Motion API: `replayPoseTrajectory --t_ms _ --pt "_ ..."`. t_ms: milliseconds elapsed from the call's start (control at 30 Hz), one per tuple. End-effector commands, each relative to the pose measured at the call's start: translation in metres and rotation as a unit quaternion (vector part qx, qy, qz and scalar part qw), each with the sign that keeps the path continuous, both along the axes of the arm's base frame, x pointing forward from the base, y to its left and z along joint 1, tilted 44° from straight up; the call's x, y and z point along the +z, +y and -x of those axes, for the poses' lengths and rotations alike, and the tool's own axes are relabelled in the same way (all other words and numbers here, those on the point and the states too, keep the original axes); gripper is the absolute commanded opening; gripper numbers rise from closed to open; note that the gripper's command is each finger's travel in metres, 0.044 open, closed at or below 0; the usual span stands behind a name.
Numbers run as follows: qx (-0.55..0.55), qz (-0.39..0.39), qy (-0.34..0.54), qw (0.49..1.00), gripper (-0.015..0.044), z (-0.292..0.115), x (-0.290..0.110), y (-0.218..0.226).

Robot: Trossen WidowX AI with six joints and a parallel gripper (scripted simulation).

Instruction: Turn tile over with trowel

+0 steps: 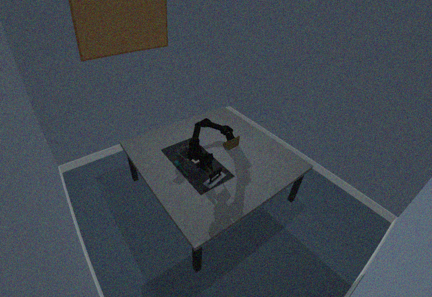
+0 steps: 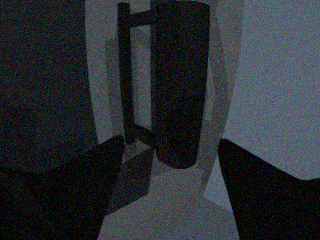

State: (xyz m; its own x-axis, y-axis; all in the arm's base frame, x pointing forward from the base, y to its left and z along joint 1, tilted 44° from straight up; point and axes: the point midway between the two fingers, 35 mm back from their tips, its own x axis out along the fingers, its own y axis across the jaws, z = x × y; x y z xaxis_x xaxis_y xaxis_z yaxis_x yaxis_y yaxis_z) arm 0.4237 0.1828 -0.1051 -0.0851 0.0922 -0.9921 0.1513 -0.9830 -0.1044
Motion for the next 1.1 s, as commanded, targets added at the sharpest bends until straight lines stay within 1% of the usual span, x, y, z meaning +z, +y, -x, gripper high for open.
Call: replayPoseTrajectory --t_ms 0,1067 --pt "0.01 -0.001 0.013 1.0 0.03 0.007 -0.005 0.004" --pt "0.01 -0.001 0.013 1.0 0.03 0.012 -0.053 0.01"
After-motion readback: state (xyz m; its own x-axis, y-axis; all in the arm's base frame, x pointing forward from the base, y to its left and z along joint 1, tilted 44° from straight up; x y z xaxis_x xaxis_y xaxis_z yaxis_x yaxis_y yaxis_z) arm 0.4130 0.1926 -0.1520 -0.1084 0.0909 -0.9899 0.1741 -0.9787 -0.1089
